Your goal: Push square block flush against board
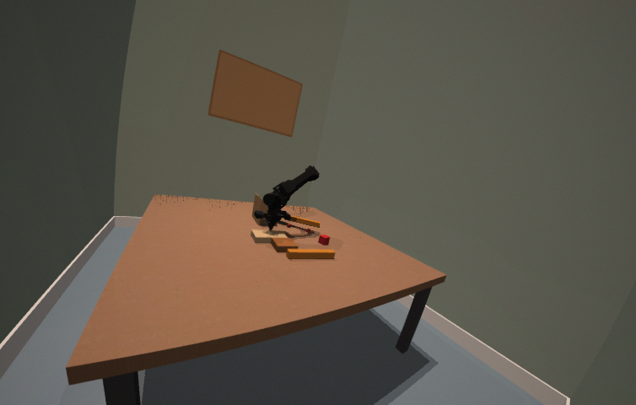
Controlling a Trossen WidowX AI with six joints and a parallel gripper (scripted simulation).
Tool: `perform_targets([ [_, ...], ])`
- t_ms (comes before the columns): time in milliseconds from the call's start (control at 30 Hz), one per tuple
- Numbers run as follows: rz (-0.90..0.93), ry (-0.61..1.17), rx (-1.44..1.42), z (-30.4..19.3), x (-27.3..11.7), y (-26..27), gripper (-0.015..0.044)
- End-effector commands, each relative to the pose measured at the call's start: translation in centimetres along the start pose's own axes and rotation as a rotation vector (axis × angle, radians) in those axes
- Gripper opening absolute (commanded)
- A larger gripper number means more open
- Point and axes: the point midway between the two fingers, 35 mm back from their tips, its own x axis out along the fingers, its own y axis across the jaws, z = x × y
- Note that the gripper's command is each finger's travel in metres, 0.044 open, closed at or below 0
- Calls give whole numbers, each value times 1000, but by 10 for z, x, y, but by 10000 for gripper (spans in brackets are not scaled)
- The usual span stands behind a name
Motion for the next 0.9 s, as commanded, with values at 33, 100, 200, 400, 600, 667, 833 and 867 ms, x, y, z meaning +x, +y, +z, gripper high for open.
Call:
perform_targets([
  [33,-10,-3,-9,3,-42,-1,0],
  [100,-9,-2,-10,2,-54,0,0],
  [200,-9,-2,-10,2,-54,0,0],
  [400,-11,-19,116,13,-54,-11,0],
  [600,-11,-19,323,29,-59,-26,0],
  [667,-10,-19,393,33,-60,-31,0],
  [833,-10,-20,565,45,-63,-44,0],
  [867,-10,-20,600,47,-63,-46,0],
])
